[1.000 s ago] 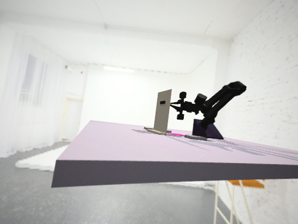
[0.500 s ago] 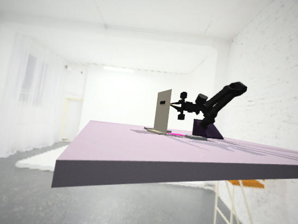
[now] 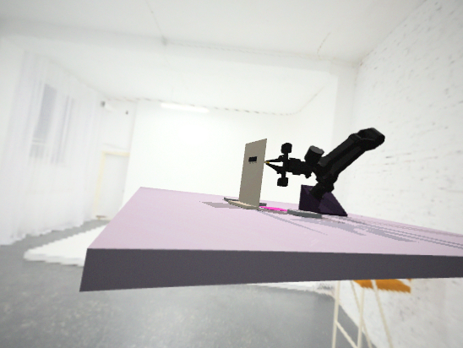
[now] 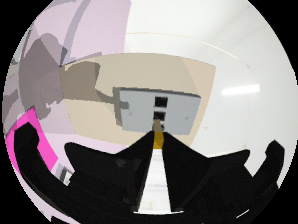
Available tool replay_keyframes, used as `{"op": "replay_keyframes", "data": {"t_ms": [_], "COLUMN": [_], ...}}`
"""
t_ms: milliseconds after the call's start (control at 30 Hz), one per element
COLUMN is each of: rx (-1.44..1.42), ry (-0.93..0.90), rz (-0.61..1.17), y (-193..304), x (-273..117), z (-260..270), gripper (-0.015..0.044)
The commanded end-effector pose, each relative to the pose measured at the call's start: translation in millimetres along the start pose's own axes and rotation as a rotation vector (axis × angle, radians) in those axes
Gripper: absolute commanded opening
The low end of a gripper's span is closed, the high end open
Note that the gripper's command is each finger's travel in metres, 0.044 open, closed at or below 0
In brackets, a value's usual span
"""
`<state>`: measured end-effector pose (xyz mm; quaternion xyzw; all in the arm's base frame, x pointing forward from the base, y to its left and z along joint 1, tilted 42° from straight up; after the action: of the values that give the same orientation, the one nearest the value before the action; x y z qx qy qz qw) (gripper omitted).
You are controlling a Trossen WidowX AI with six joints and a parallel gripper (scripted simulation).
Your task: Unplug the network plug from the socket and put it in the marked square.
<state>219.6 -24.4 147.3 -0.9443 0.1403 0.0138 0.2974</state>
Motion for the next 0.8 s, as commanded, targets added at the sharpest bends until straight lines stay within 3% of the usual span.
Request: {"op": "replay_keyframes", "data": {"t_ms": [0, 767], "rx": [-0.003, -0.003], "ry": [-0.001, -0.001], "rz": [0.007, 0.007], "y": [0.9, 1.0], "x": [-2.3, -9.9], "z": [0.6, 0.6], "gripper": [0.0, 0.0]}}
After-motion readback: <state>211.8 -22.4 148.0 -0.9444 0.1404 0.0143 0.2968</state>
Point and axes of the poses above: the point midway between the two fingers, 35 mm back from their tips, its own x axis out along the fingers, its own z axis across the jaws, y = z × x, the point moved 10 cm from there along -x, back along the fingers, and after that the axes turned 8 degrees about -x, right-handed, at the moved point
